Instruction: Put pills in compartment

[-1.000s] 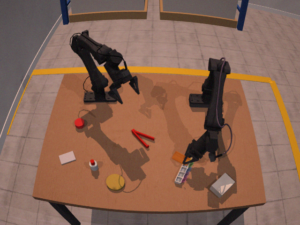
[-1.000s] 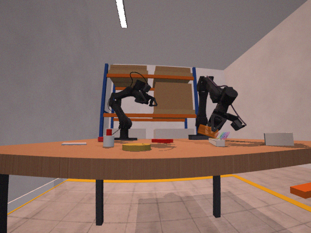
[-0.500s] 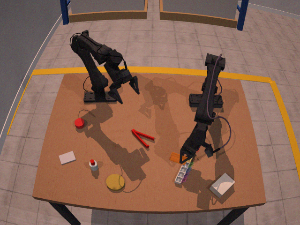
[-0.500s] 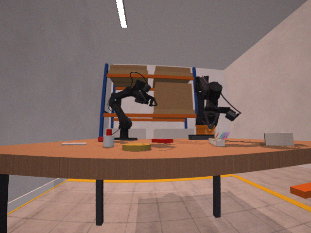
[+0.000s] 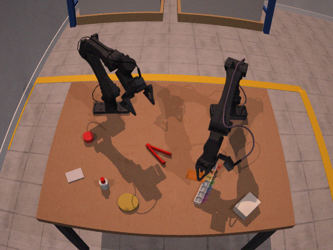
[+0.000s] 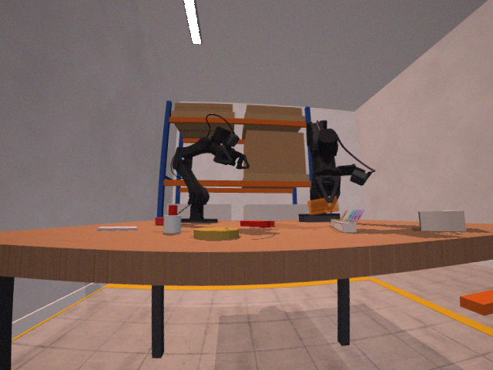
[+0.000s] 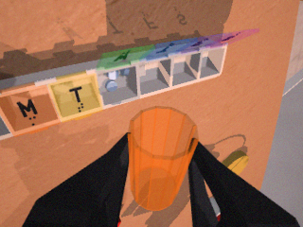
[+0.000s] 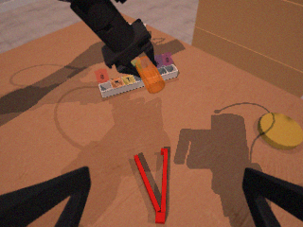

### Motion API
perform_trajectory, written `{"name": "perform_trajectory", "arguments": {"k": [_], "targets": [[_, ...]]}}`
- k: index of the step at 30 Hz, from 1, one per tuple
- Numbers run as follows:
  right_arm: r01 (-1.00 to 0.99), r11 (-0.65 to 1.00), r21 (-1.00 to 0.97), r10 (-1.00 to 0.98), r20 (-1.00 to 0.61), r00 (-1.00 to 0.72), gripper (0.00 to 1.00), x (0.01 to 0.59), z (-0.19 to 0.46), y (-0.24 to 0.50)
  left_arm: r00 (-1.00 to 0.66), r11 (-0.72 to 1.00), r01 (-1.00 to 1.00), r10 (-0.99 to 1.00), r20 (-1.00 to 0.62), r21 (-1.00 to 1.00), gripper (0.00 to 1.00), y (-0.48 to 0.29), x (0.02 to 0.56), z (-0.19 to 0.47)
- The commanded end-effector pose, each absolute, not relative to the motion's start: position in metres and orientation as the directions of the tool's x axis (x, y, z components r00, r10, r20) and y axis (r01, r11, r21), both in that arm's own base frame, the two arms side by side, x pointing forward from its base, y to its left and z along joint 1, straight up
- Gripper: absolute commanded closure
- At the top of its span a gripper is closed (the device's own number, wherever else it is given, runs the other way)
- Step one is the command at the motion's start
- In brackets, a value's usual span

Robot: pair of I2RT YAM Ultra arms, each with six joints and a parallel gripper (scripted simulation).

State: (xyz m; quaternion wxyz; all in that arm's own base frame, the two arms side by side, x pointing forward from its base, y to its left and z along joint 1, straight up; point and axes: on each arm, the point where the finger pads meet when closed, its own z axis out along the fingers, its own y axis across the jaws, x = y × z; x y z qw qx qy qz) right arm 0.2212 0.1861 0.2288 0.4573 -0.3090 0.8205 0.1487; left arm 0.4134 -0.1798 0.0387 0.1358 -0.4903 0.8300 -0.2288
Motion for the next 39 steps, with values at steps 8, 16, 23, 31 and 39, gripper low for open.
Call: {"name": "perform_trajectory", "arguments": {"k": [8,16,23,31,39], "targets": [[-0.641,0.766,-0.041,-0.379,-0.835,-0.398,0.0,0.221,0.222,0.186,-0.486,0.434,-0.745,-0.873,-0.033,-0.506,0.64,-0.177,0.408,0.04],[-0.641,0.766,-0.041,-0.379,-0.835,-0.398,0.0,0.221,0.222,0.186,-0.47,0.431,-0.757,-0.881,-0.049,-0.491,0.64,-0.173,0.407,0.038],[-0.641,0.766,-0.041,-0.379,-0.835,-0.398,0.0,0.221,0.222,0.186,-0.397,0.47,-0.754,-0.883,-0.251,-0.459,0.64,-0.169,0.406,0.044],[-0.641,0.766,-0.041,-0.379,-0.835,-0.398,0.0,0.221,0.222,0.186,-0.402,0.519,-0.736,-0.851,-0.336,-0.434,0.64,-0.185,0.399,0.046],[-0.641,0.766,-0.041,-0.379,-0.835,-0.398,0.0,0.221,0.222,0.186,-0.437,0.598,-0.689,-0.794,-0.423,-0.409,0.64,-0.218,0.384,0.049]]}}
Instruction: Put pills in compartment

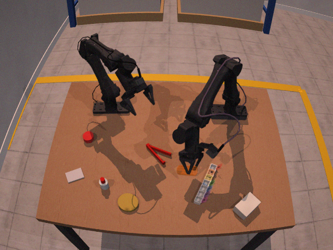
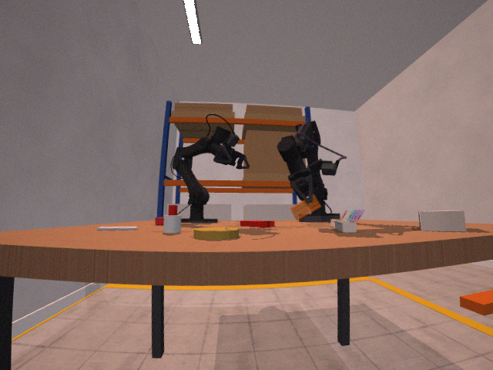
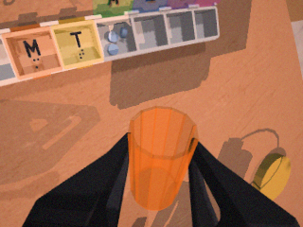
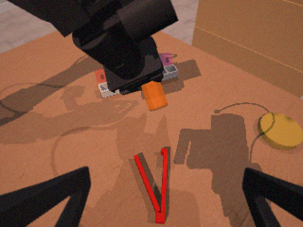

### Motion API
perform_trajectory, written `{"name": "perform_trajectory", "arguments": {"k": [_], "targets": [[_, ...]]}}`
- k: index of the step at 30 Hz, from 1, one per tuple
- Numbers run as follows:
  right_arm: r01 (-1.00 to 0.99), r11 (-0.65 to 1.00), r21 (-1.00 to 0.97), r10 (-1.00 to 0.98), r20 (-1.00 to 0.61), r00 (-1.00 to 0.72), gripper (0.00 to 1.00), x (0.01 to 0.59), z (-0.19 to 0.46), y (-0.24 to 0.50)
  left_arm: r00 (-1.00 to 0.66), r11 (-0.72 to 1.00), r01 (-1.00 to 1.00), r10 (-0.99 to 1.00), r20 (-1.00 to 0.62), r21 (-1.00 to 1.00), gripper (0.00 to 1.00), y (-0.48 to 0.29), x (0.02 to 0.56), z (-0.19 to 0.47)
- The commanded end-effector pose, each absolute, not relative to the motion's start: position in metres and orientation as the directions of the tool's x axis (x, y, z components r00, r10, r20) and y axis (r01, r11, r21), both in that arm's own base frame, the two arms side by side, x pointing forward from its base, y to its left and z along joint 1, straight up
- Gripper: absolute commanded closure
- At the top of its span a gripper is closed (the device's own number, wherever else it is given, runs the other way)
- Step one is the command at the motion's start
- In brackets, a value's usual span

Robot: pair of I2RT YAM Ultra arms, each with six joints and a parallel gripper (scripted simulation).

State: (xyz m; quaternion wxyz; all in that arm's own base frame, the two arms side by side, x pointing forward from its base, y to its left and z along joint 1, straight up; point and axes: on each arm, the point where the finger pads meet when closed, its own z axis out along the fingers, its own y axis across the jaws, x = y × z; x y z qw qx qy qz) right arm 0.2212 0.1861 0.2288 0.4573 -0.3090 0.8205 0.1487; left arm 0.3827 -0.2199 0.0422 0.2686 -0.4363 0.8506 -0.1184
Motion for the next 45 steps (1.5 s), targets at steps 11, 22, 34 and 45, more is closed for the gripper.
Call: {"name": "perform_trajectory", "arguments": {"k": [11,22,34,45], "targets": [[-0.641,0.766,-0.041,-0.379,-0.835,-0.398,0.0,0.221,0.222,0.186,-0.429,0.608,-0.681,-0.783,-0.451,-0.408,0.64,-0.226,0.383,0.05],[-0.641,0.766,-0.041,-0.379,-0.835,-0.398,0.0,0.221,0.222,0.186,-0.431,0.61,-0.679,-0.782,-0.452,-0.408,0.64,-0.226,0.383,0.051],[-0.574,0.817,-0.048,-0.404,-0.757,-0.513,0.0,0.197,0.222,0.137,-0.466,0.655,-0.658,-0.742,-0.482,-0.373,0.64,-0.222,0.38,0.09],[-0.396,0.917,-0.044,-0.274,-0.791,-0.547,0.0,0.125,0.277,0.05,-0.578,0.798,-0.204,-0.565,-0.588,-0.567,0.64,-0.294,0.379,0.147]]}}
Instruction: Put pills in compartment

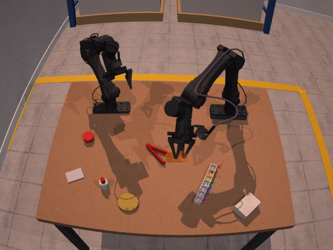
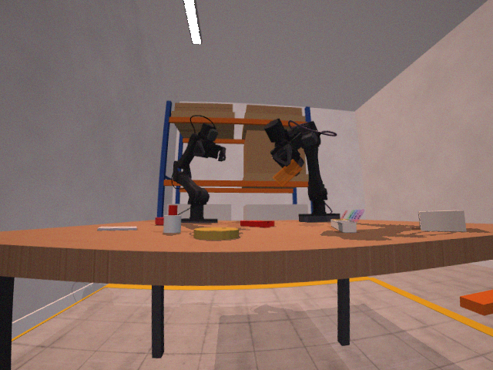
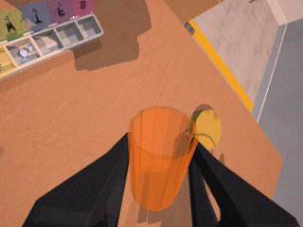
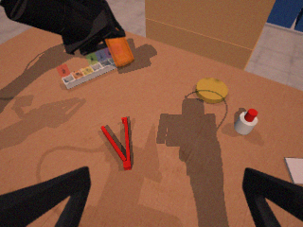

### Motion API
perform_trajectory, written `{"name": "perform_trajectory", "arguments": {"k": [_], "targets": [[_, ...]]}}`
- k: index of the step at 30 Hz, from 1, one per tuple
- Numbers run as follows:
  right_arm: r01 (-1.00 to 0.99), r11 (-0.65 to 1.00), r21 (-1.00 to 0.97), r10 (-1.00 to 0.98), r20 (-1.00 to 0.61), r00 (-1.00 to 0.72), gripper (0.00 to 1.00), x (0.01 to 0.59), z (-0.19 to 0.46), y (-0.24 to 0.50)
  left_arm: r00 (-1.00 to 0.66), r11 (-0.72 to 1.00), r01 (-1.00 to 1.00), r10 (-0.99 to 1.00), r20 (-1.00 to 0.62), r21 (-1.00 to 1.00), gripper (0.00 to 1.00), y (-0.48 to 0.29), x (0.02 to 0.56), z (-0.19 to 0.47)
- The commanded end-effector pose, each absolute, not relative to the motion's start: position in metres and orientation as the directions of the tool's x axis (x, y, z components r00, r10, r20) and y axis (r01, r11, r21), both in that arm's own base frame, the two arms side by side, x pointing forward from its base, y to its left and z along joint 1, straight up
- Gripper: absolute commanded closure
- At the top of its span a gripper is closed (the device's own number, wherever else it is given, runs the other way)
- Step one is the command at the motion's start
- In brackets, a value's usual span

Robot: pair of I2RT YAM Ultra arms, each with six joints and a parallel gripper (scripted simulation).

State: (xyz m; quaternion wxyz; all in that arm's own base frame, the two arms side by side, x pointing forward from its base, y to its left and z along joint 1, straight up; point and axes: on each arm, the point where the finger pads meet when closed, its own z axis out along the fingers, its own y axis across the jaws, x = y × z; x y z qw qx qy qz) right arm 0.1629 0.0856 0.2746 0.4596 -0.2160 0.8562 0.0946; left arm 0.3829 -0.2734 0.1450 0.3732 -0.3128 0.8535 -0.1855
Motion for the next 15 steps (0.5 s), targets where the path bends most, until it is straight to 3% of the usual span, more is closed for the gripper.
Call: {"name": "perform_trajectory", "arguments": {"k": [1,15], "targets": [[-0.394,0.918,-0.044,-0.27,-0.796,-0.541,0.0,0.119,0.28,0.046,-0.586,0.806,-0.161,-0.542,-0.602,-0.569,0.64,-0.299,0.377,0.147],[-0.262,0.964,-0.043,-0.183,-0.823,-0.538,0.0,0.08,0.29,0.016,-0.603,0.804,0.256,-0.3,-0.739,-0.536,0.64,-0.345,0.355,0.138]]}}
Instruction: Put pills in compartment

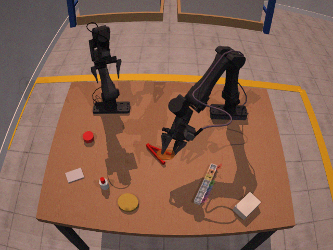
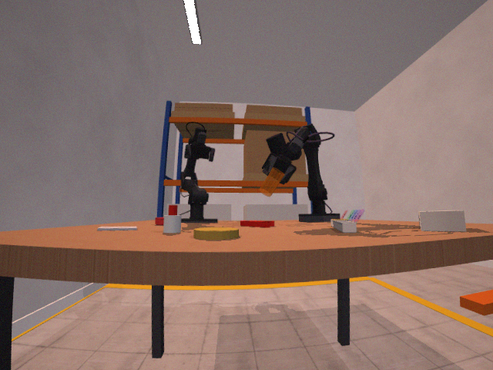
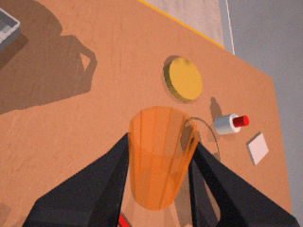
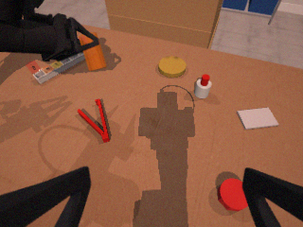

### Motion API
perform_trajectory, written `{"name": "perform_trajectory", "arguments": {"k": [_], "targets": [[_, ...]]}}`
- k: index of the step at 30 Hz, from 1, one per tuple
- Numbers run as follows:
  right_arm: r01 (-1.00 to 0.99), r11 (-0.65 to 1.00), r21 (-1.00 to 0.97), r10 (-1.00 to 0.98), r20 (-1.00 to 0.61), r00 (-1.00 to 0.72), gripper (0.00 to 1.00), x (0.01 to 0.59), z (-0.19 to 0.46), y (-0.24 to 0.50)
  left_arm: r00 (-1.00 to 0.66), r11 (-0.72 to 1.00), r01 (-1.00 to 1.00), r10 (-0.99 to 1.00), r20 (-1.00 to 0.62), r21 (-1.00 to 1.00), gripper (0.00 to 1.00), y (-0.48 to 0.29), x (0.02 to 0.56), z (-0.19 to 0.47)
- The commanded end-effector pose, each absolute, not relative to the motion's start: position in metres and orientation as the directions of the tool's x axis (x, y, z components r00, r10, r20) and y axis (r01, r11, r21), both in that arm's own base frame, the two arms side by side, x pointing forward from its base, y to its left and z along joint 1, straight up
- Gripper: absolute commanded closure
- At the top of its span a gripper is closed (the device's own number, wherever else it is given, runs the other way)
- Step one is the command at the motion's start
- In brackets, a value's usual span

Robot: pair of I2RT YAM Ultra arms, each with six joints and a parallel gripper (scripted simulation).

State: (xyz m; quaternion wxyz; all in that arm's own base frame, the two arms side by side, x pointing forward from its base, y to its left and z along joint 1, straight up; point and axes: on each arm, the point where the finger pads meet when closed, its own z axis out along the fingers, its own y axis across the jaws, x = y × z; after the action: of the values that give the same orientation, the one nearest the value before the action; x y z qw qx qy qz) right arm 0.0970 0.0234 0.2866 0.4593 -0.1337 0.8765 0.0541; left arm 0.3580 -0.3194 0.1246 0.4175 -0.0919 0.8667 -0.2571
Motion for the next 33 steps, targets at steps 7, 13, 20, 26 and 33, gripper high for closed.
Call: {"name": "perform_trajectory", "arguments": {"k": [7,13,20,26,33], "targets": [[-0.231,0.972,-0.042,-0.162,-0.833,-0.53,0.0,0.071,0.292,0.011,-0.557,0.731,0.481,-0.17,-0.813,-0.483,0.64,-0.369,0.344,0.136],[-0.226,0.973,-0.041,-0.155,-0.844,-0.514,0.0,0.072,0.296,0.011,-0.494,0.641,0.638,-0.087,-0.865,-0.428,0.64,-0.391,0.337,0.139],[-0.226,0.973,-0.041,-0.155,-0.844,-0.513,0.0,0.072,0.296,0.011,-0.37,0.461,0.829,0.027,-0.929,-0.317,0.64,-0.422,0.325,0.139],[-0.226,0.973,-0.041,-0.155,-0.844,-0.513,0.0,0.072,0.296,0.011,-0.267,0.293,0.929,0.112,-0.957,-0.225,0.64,-0.445,0.316,0.129],[-0.226,0.973,-0.041,-0.155,-0.844,-0.513,0.0,0.072,0.296,0.011,-0.158,0.111,0.984,0.172,-0.972,-0.14,0.64,-0.465,0.307,0.12]]}}
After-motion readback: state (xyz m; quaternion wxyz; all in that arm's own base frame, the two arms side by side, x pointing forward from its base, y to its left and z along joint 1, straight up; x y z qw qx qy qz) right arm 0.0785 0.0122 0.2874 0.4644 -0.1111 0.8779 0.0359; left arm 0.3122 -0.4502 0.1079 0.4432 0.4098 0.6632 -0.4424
